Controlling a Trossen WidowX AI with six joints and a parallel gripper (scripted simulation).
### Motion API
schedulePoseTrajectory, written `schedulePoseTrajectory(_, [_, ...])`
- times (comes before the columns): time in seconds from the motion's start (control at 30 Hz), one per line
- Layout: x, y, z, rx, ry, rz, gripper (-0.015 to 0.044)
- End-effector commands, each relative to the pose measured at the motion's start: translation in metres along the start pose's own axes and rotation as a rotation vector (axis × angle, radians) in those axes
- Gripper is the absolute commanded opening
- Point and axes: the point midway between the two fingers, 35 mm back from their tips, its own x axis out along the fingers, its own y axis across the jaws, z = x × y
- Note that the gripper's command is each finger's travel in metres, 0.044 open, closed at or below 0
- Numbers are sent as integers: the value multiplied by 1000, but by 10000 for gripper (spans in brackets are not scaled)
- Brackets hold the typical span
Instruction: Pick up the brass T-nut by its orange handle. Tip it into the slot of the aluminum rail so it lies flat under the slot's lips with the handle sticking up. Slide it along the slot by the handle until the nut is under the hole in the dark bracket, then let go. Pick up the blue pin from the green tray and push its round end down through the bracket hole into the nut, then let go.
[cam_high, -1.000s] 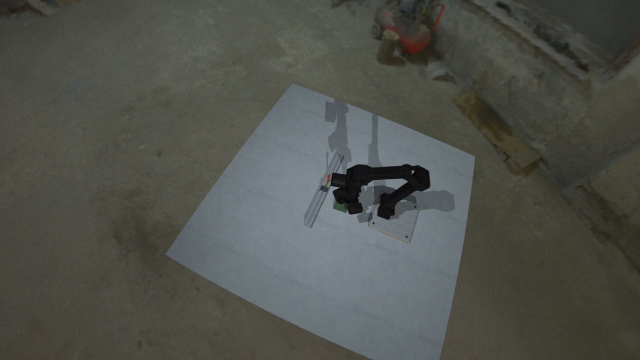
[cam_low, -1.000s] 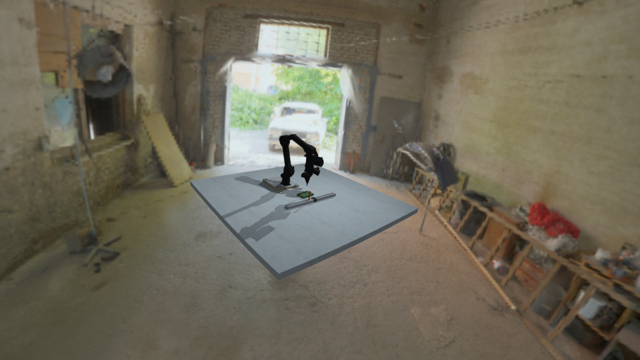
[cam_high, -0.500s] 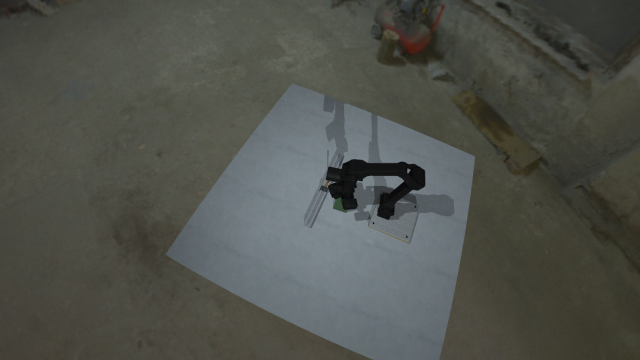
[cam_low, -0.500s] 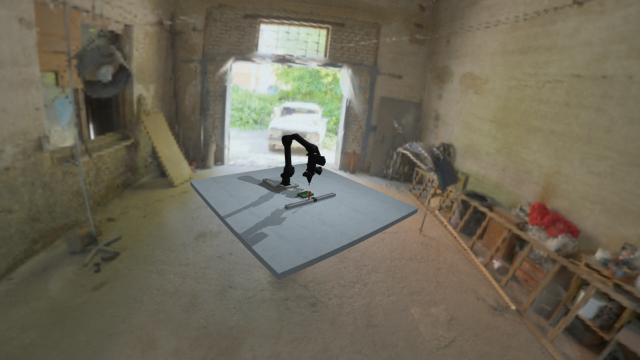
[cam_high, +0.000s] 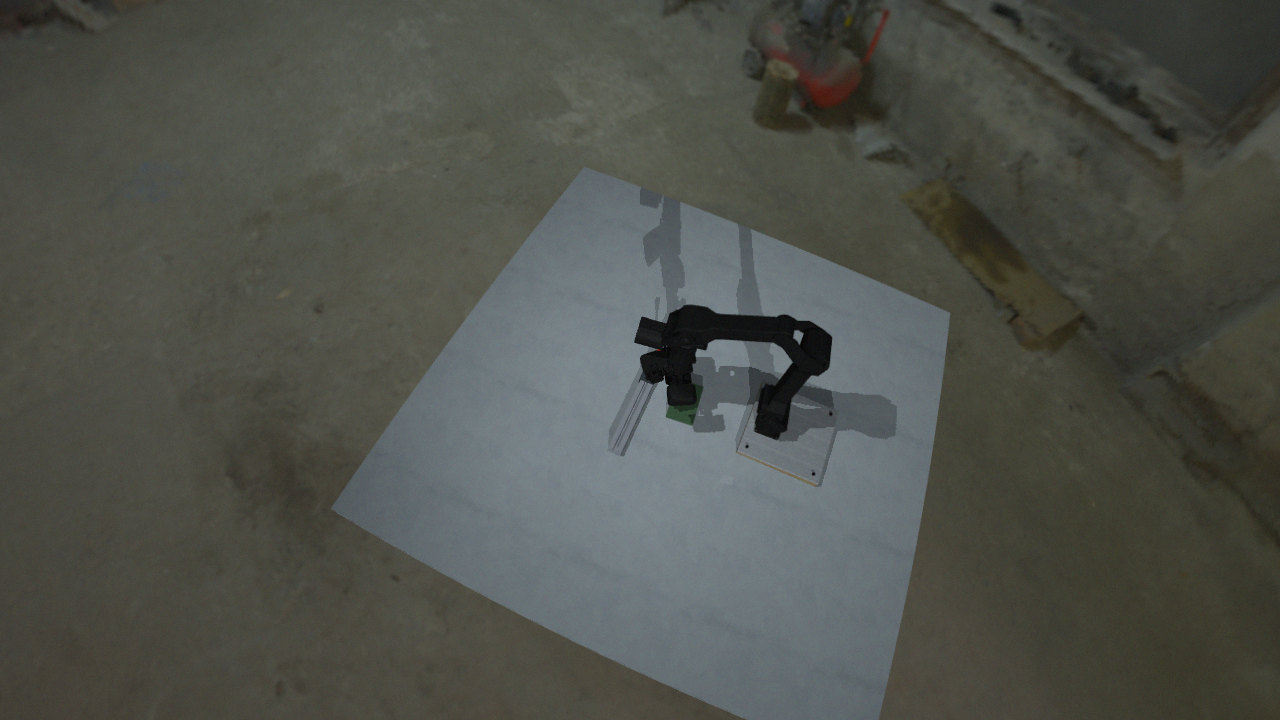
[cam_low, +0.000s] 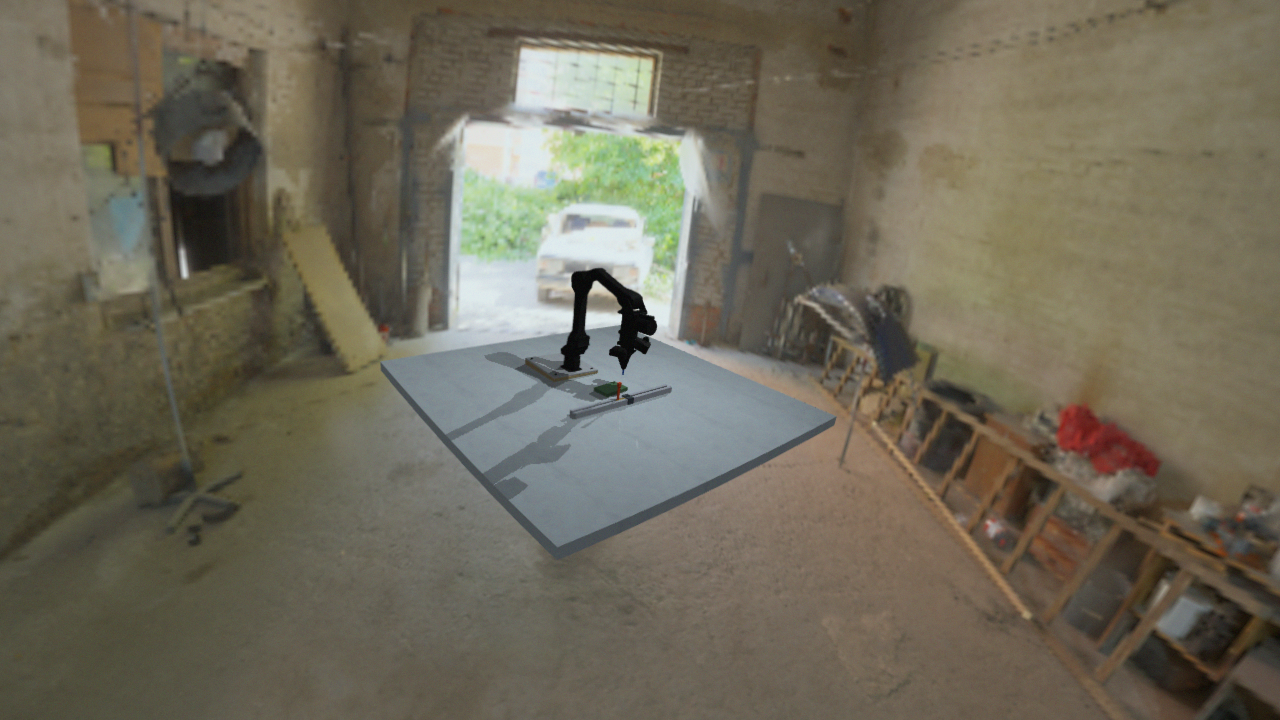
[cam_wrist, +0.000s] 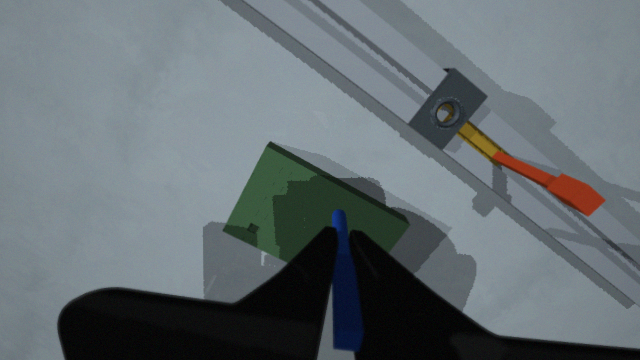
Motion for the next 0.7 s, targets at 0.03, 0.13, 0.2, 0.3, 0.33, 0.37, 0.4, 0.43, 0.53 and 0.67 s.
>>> schedulePoseTrajectory(0.03, [0, -12, 12, 31, -4, 0, -150])
schedulePoseTrajectory(0.13, [0, -19, 18, 51, -5, 1, -150])
schedulePoseTrajectory(0.2, [0, -24, 22, 64, -5, 2, -150])
schedulePoseTrajectory(0.3, [1, -31, 28, 84, -6, 3, -150])
schedulePoseTrajectory(0.33, [1, -34, 30, 90, -6, 3, -150])
schedulePoseTrajectory(0.37, [2, -37, 32, 98, -6, 3, -150])
schedulePoseTrajectory(0.4, [2, -39, 34, 105, -6, 4, -150])
schedulePoseTrajectory(0.43, [3, -42, 36, 112, -6, 4, -150])
schedulePoseTrajectory(0.53, [4, -50, 41, 132, -7, 5, -150])
schedulePoseTrajectory(0.67, [6, -60, 48, 156, -9, 6, -150])
